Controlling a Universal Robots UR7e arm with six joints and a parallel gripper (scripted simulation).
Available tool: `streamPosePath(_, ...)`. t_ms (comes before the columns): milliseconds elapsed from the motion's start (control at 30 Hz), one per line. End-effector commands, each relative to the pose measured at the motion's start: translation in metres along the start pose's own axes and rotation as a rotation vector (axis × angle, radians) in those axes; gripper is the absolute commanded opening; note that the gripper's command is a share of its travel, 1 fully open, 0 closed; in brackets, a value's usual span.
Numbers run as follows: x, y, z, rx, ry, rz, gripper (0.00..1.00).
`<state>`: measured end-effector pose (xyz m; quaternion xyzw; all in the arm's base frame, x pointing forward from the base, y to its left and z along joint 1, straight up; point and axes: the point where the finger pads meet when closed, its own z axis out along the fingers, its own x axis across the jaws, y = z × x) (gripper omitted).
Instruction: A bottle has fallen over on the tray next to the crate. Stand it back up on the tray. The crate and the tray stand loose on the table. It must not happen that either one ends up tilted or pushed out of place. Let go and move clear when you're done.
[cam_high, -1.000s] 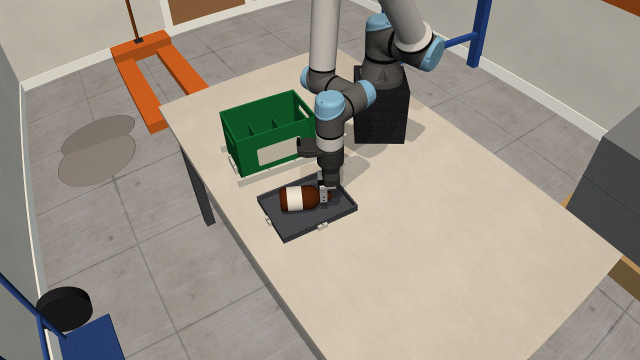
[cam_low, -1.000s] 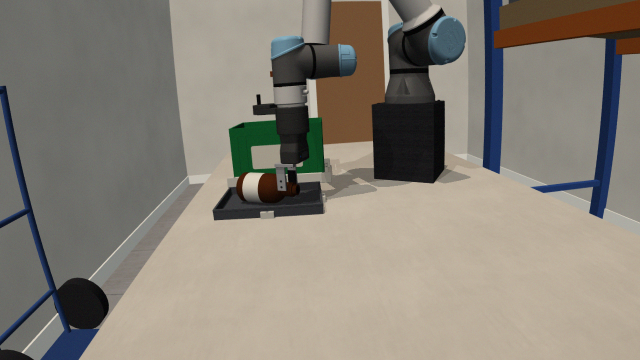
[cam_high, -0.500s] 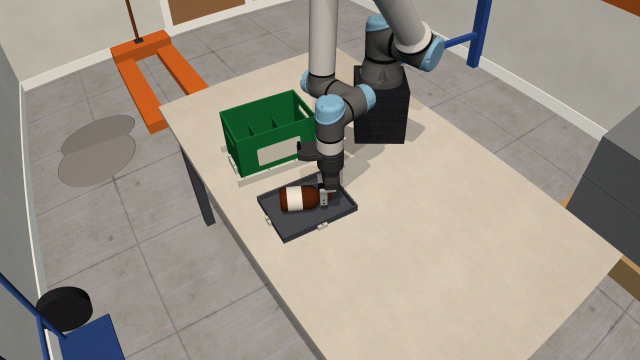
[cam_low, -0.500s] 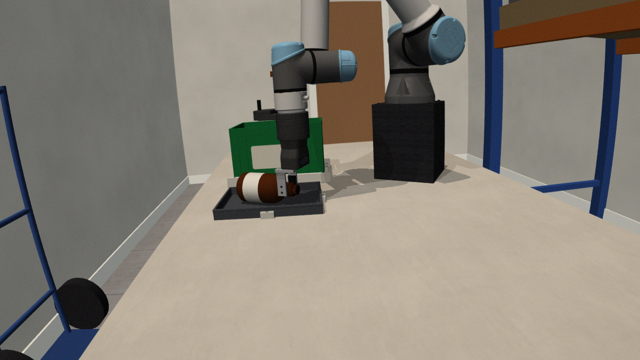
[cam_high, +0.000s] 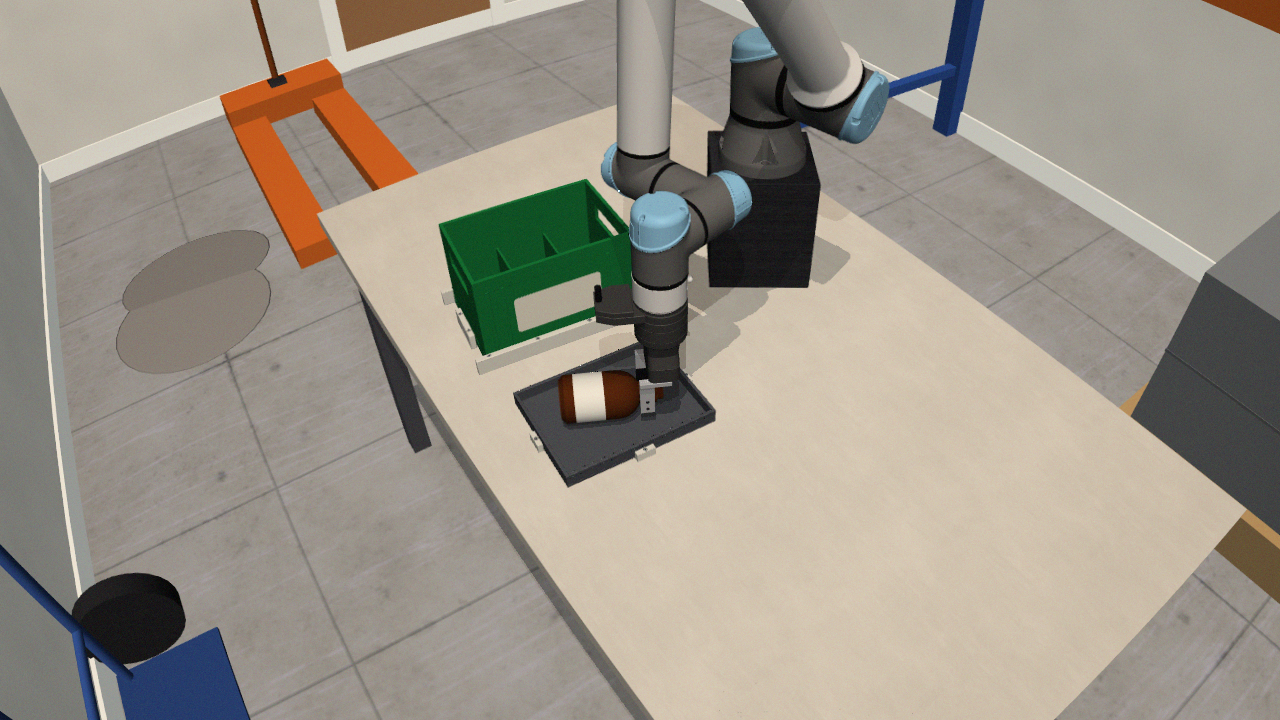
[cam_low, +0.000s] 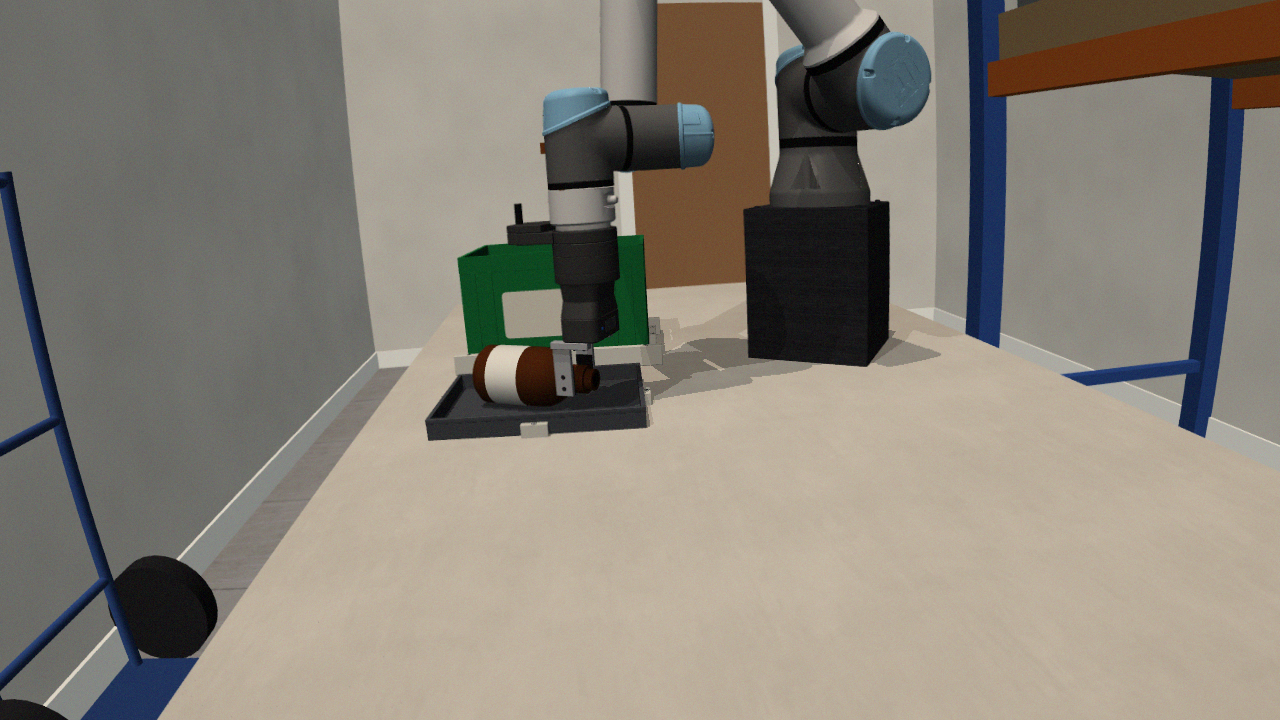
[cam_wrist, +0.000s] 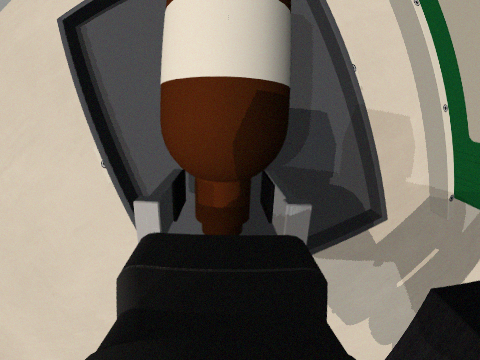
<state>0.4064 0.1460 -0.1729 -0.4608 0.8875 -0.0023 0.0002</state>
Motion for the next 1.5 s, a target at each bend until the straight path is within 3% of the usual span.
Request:
streamPosePath(0, -0.0003, -0.0003, -0.0003, 0.001, -0.001, 0.000, 1.00)
streamPosePath(1067, -0.0003, -0.0003, -0.0003, 0.001, -0.001, 0.000, 1.00)
streamPosePath(1100, -0.0003, -0.0003, -0.0003, 0.001, -0.001, 0.000, 0.00)
streamPosePath(1467, -0.0003, -0.0003, -0.0003, 0.001, -0.001, 0.000, 0.00)
